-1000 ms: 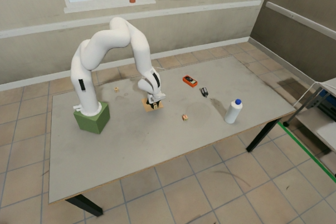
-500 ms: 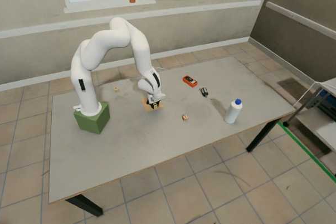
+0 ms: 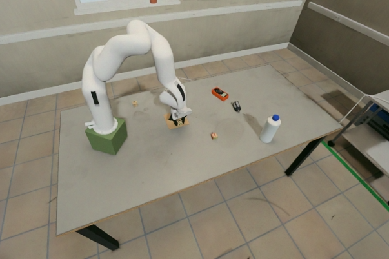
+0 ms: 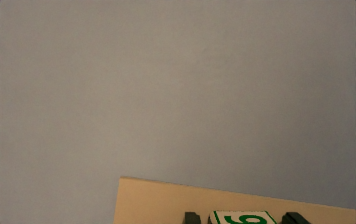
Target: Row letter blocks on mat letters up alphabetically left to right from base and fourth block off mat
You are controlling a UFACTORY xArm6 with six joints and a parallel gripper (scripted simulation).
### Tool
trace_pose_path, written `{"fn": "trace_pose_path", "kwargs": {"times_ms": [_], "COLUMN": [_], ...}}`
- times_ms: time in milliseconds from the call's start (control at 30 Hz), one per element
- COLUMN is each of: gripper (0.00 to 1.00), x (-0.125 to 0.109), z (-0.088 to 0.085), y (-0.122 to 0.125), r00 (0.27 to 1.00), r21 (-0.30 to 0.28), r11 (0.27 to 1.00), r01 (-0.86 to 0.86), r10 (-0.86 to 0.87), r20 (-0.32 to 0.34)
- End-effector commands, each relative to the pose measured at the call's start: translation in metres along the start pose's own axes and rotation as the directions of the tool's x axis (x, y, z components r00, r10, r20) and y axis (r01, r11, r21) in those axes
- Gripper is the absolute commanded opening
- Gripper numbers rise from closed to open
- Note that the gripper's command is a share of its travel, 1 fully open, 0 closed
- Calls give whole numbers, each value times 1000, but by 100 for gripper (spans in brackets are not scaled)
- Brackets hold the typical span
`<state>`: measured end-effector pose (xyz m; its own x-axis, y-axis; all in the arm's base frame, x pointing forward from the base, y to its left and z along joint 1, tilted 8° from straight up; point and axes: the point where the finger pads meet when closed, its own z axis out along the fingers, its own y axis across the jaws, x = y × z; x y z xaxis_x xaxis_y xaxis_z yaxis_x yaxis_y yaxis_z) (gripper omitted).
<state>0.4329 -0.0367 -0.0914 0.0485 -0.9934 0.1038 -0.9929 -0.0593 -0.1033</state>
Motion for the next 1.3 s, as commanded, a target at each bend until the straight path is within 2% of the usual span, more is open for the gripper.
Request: {"fn": "trace_pose_path", "kwargs": {"times_ms": [0,333,467,633,833,900,1100,1267], "gripper": [48,48,48,48,48,48,48,48], "x": [0,0,0,0,0,0,0,0], "z": [-1,-2,-7,-23,-54,-54,-84,-91], "y": [-2,-2,-2,-2,-2,-2,-2,-2], "r00": [1000,1000,1000,1000,1000,1000,1000,1000], "r21": [4,4,4,4,4,4,5,5], "r11": [1000,1000,1000,1000,1000,1000,1000,1000], "r01": [0,0,0,0,0,0,0,0], "r10": [0,0,0,0,0,0,0,0], "r20": [0,0,0,0,0,0,0,0]}}
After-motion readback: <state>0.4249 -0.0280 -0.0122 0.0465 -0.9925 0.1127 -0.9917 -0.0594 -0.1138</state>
